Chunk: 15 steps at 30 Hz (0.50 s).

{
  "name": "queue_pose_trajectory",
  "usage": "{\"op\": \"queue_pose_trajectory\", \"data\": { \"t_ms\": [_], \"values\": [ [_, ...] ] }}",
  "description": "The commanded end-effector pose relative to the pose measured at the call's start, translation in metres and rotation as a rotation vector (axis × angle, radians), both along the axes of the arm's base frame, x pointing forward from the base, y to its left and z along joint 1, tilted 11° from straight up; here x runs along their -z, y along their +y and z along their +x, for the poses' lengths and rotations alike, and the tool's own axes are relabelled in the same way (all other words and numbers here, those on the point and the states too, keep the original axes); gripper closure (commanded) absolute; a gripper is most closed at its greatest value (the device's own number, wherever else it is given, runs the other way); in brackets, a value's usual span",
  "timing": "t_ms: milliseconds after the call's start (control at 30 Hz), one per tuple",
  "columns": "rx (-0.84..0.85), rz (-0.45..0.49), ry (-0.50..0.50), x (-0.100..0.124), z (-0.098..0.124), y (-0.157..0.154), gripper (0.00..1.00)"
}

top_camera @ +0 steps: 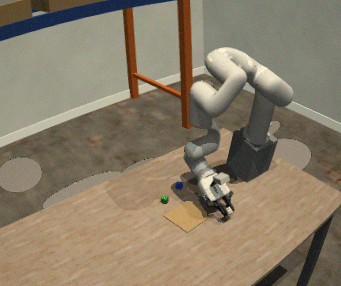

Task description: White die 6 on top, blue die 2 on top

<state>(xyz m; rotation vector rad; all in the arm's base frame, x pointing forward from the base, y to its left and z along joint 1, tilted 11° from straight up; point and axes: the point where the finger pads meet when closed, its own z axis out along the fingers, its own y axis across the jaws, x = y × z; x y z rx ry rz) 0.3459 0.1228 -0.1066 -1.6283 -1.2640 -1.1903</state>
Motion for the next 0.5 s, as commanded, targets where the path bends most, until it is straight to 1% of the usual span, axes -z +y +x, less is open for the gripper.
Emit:
{"op": "queue_pose_trajectory", "data": {
  "t_ms": [0, 233, 467],
  "values": [
    [0.001, 0.0, -0.005, 0.007, 0.003, 0.001, 0.79],
    [0.001, 0.0, -0.005, 0.023, 0.003, 0.004, 0.79],
    [0.001, 0.0, -0.005, 0.025, 0.003, 0.004, 0.79]
  ]
}}
